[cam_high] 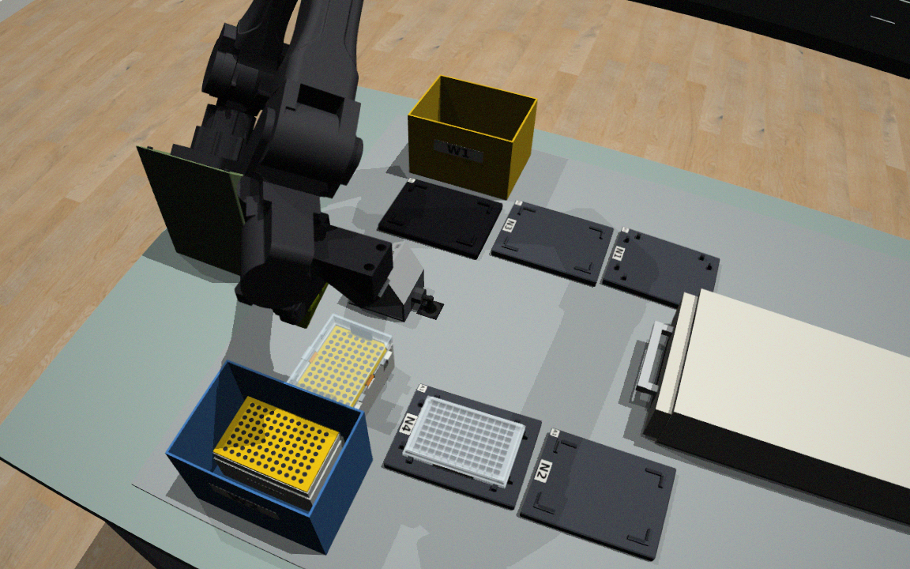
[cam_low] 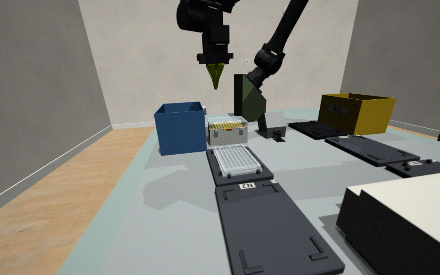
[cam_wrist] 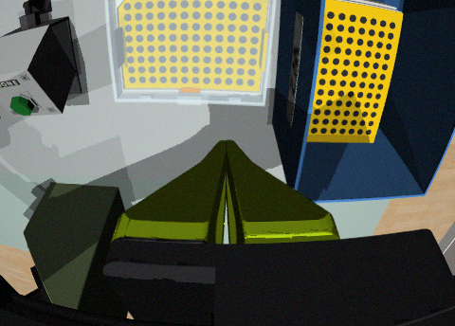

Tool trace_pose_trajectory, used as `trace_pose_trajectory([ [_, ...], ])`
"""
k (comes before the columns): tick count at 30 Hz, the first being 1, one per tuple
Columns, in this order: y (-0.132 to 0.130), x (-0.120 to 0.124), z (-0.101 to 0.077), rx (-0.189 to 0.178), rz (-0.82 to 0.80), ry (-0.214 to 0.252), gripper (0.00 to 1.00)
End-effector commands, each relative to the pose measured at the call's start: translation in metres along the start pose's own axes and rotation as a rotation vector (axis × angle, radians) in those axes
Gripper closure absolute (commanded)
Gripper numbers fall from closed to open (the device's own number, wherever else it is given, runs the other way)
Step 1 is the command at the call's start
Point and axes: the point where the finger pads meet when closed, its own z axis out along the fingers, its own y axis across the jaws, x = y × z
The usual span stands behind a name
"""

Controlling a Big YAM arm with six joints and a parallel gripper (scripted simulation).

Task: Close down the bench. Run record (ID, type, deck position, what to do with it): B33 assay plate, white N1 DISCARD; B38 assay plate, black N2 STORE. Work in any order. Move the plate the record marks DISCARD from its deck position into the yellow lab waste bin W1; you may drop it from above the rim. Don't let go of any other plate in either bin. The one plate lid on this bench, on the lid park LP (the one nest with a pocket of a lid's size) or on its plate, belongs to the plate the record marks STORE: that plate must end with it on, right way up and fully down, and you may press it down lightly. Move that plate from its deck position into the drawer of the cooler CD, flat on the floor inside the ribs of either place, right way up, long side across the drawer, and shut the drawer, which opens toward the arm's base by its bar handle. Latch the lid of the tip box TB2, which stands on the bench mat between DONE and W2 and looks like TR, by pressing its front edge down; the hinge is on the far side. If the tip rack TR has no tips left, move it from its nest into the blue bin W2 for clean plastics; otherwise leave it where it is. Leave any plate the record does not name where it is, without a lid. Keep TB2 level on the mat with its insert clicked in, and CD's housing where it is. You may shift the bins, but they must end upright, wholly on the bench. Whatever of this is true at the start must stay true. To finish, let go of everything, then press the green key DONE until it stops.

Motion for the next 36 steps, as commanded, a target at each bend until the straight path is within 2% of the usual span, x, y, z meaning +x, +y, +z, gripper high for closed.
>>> trace_pose_trajectory([
  [1, 0.015, -0.005, -0.009, 0.020, -0.004, -0.013, 1.00],
  [8, 0.045, -0.001, -0.009, 0.013, 0.000, -0.009, 1.00],
  [10, 0.045, -0.001, -0.009, 0.013, 0.000, -0.009, 1.00],
  [11, 0.043, 0.002, -0.014, 0.020, 0.013, -0.032, 1.00],
  [14, 0.061, 0.002, -0.009, 0.010, 0.002, -0.007, 1.00],
  [25, 0.105, 0.006, -0.010, 0.008, 0.003, -0.006, 1.00],
  [27, 0.105, 0.006, -0.010, 0.008, 0.003, -0.006, 1.00],
  [28, 0.101, 0.008, -0.016, 0.018, 0.016, -0.036, 1.00],
  [30, 0.117, 0.008, -0.010, 0.007, 0.003, -0.006, 1.00],
  [36, 0.141, 0.011, -0.011, 0.006, 0.003, -0.005, 1.00],
])
